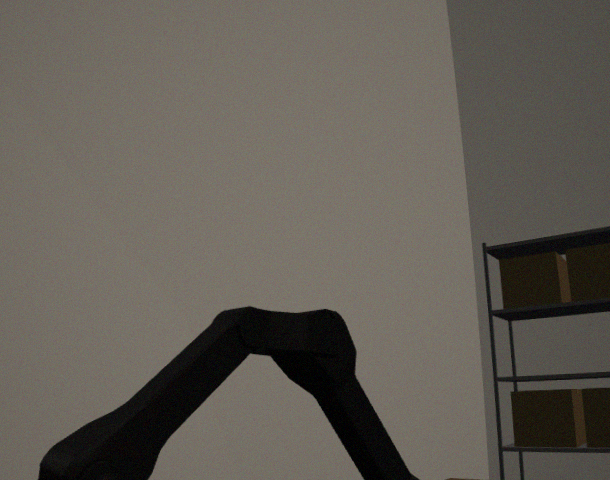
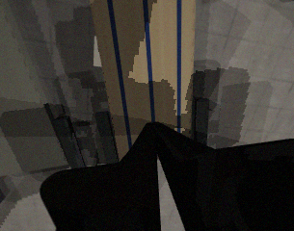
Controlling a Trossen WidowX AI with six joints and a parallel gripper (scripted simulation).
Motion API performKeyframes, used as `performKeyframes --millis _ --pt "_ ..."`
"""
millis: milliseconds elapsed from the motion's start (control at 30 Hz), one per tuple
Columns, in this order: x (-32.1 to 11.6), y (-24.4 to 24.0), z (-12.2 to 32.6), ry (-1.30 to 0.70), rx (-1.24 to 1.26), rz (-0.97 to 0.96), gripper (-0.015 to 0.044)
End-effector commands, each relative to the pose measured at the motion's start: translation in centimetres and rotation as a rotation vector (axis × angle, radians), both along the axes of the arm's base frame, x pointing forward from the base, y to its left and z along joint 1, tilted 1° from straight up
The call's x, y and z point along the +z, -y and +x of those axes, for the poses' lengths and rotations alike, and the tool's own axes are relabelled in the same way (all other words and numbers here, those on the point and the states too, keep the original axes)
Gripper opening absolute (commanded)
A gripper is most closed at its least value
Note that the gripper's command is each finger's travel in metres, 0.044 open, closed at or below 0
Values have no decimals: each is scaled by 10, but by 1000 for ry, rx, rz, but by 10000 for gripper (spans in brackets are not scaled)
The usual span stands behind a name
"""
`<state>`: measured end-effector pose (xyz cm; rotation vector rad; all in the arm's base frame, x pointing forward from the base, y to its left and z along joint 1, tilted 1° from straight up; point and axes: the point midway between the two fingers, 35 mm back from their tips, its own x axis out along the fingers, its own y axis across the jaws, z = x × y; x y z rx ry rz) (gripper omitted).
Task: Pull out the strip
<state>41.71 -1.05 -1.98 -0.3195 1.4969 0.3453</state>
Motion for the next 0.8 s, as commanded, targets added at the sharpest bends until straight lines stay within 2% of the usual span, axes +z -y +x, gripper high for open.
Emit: performKeyframes --millis 0,767 --pt "-4 2 -3 -2 -2 -5 0" --pt "-7 17 -35 -5 -2 -6 0"
